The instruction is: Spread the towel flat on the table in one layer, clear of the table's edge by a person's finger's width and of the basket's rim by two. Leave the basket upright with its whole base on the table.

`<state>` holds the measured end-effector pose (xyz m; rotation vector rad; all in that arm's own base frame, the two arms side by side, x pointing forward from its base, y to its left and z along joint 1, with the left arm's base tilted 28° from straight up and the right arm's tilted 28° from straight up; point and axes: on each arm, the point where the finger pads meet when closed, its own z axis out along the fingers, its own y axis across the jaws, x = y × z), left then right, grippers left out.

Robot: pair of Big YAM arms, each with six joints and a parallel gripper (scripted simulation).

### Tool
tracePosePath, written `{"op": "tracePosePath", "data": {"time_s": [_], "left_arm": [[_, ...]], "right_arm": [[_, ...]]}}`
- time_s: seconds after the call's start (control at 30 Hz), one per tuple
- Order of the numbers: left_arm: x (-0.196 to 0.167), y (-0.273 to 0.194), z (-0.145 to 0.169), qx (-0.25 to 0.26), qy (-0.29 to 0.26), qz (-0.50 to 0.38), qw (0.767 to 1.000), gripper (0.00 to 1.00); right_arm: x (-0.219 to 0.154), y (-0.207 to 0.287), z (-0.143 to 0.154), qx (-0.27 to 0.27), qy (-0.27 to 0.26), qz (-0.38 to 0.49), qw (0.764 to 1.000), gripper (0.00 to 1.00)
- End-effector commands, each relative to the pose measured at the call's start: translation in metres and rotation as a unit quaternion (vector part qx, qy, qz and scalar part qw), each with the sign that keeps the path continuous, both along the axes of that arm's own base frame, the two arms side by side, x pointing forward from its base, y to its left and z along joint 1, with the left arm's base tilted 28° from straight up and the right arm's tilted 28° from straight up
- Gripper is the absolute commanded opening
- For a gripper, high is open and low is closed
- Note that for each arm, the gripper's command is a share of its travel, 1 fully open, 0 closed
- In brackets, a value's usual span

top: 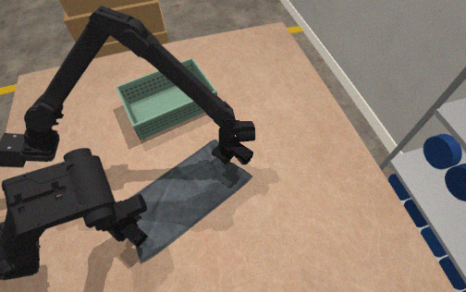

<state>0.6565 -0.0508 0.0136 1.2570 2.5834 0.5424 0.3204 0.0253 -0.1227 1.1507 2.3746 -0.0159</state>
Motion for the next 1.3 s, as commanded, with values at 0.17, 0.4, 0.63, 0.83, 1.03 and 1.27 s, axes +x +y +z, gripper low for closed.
{"op": "tracePosePath", "data": {"time_s": [0.17,0.4,0.63,0.83,1.03,1.27], "left_arm": [[0.017,-0.004,0.024,-0.005,-0.025,0.004,1.000,0.01],[0.004,0.005,0.041,-0.003,-0.015,0.002,1.000,0.58],[-0.027,-0.022,0.054,-0.002,-0.009,-0.002,1.000,0.65],[-0.004,-0.006,0.057,-0.003,-0.018,0.008,1.000,0.65],[-0.002,-0.016,0.058,-0.004,-0.020,0.000,1.000,0.65],[-0.008,-0.005,0.081,-0.074,-0.118,0.089,0.986,1.00]], "right_arm": [[-0.007,-0.003,0.001,0.000,-0.002,-0.005,1.000,0.01],[-0.015,0.008,0.009,-0.003,0.010,-0.001,1.000,0.58],[-0.035,0.007,0.029,-0.003,0.010,-0.001,1.000,0.65],[-0.026,0.009,0.045,-0.002,0.001,-0.003,1.000,0.65],[-0.027,0.009,0.041,-0.003,0.006,-0.003,1.000,0.65],[-0.027,0.009,0.041,-0.003,0.007,-0.003,1.000,0.65]]}}
